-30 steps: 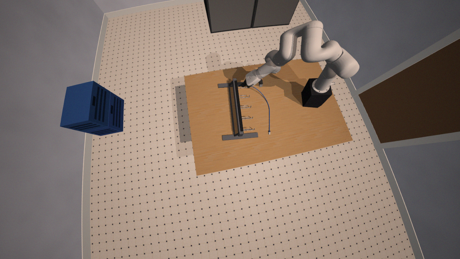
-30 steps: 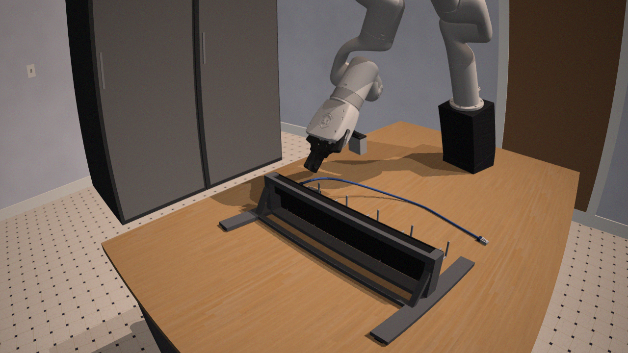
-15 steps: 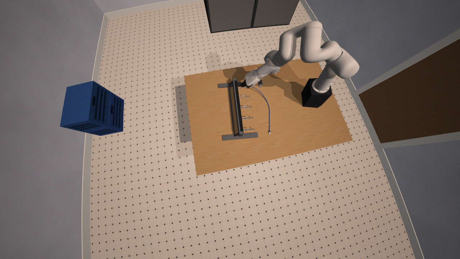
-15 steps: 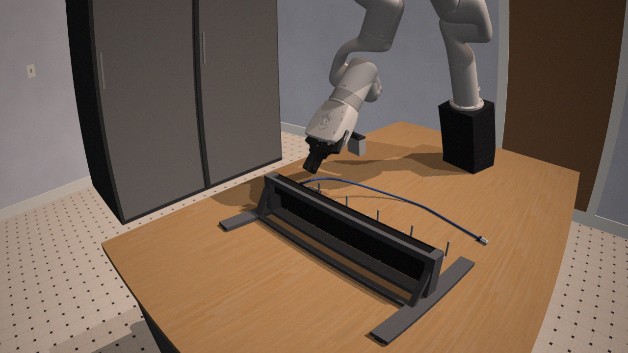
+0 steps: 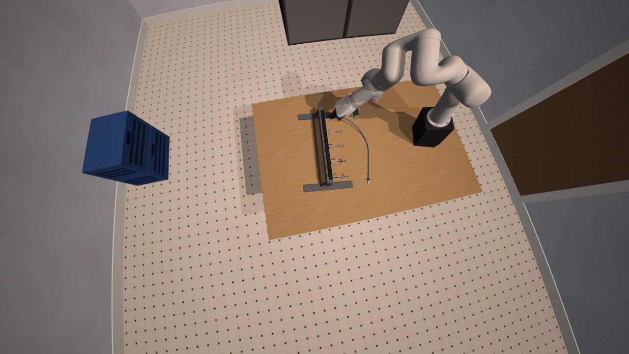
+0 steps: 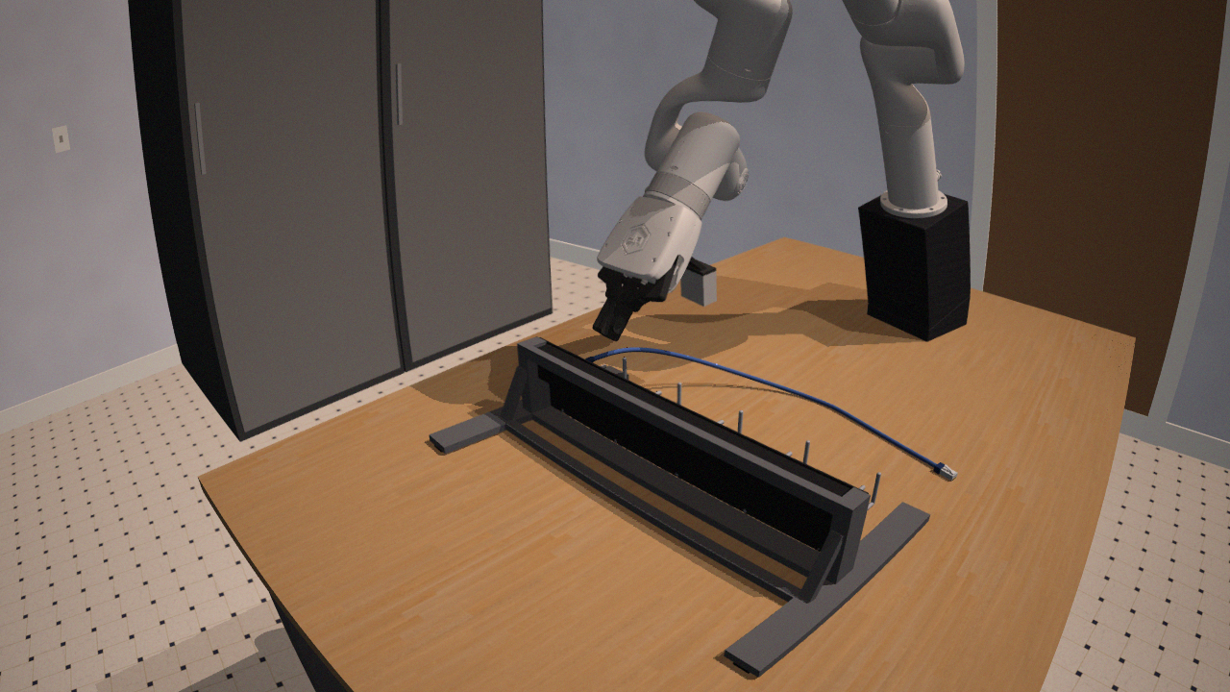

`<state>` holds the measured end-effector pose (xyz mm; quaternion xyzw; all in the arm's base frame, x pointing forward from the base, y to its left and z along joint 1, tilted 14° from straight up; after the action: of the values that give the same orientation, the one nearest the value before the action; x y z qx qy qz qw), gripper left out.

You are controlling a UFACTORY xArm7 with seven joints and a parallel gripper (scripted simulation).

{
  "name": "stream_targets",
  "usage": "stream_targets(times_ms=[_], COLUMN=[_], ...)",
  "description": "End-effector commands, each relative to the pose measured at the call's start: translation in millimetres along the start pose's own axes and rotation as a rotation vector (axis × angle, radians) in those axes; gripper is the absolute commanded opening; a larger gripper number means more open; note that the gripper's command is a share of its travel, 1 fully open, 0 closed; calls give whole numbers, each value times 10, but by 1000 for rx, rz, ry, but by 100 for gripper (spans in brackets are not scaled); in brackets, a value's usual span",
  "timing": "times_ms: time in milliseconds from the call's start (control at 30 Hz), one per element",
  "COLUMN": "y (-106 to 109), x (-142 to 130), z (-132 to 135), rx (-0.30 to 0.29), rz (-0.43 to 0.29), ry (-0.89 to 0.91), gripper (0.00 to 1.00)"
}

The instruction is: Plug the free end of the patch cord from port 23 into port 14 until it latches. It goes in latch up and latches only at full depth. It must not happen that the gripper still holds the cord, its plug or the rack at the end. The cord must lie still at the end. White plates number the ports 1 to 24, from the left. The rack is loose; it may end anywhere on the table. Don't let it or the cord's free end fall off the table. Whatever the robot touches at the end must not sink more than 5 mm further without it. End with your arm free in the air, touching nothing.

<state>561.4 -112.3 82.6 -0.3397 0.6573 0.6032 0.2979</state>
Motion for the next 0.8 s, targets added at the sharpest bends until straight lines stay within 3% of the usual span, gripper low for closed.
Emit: stream_targets(times_ms=[0, 767], y=[4, 34], x=[-16, -16], z=[-7, -7], rx=[1, 1], rz=[-3, -3], ry=[0, 0], gripper=[0, 0])
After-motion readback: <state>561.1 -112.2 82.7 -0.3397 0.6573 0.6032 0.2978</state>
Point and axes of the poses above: the point where the finger pads meet when closed, its own y axis back along the fingers, its own z axis across the jaws, x = y × z, the point moved 3 cm from there along y, back along the fingers, and after that the axes turned 4 degrees about y, right-handed, at the moved point
